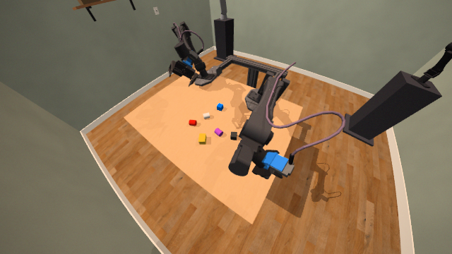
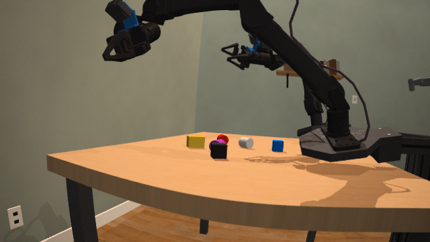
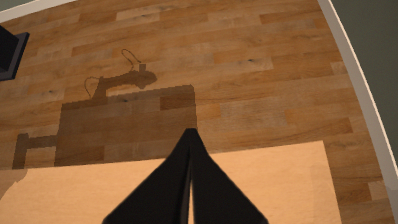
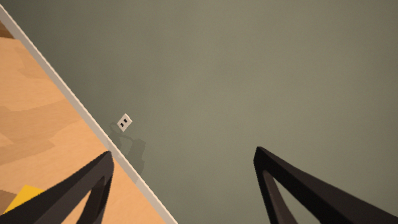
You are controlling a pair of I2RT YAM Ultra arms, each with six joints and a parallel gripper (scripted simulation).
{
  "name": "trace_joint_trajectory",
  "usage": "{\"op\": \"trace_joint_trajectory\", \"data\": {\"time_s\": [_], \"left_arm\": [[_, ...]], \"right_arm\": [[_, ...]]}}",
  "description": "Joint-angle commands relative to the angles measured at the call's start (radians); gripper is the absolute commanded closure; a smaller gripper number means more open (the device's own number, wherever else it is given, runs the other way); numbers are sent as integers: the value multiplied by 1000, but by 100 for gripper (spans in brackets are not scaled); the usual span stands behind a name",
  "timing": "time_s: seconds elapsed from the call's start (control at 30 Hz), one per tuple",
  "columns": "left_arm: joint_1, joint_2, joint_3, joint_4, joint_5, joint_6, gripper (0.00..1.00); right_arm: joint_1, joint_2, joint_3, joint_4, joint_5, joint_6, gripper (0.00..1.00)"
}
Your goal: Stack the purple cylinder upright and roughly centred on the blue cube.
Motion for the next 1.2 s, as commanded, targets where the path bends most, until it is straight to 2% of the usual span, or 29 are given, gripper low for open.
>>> {"op": "trace_joint_trajectory", "data": {"time_s": [0.0,0.57,0.73,0.83,0.87,1.03,1.1,1.17], "left_arm": [[-5,-11,8,-6,-14,-2,100],[-2,-11,5,2,-2,0,99],[-8,-28,-20,50,2,24,43],[-16,-58,-75,86,7,41,9],[-18,-69,-95,100,9,48,0],[-29,-131,-209,182,21,92,0],[-29,-131,-209,182,21,92,0],[-35,-163,-265,234,24,123,0]], "right_arm": [[8,-16,17,13,-6,7,0],[2,-5,6,5,-1,0,0],[9,-11,-22,-79,79,119,0],[15,-5,-53,-162,142,248,0],[14,1,-59,-190,153,283,0],[-7,20,-42,-336,176,463,0],[-7,20,-42,-336,176,463,0],[-16,33,-24,-422,149,545,0]]}}
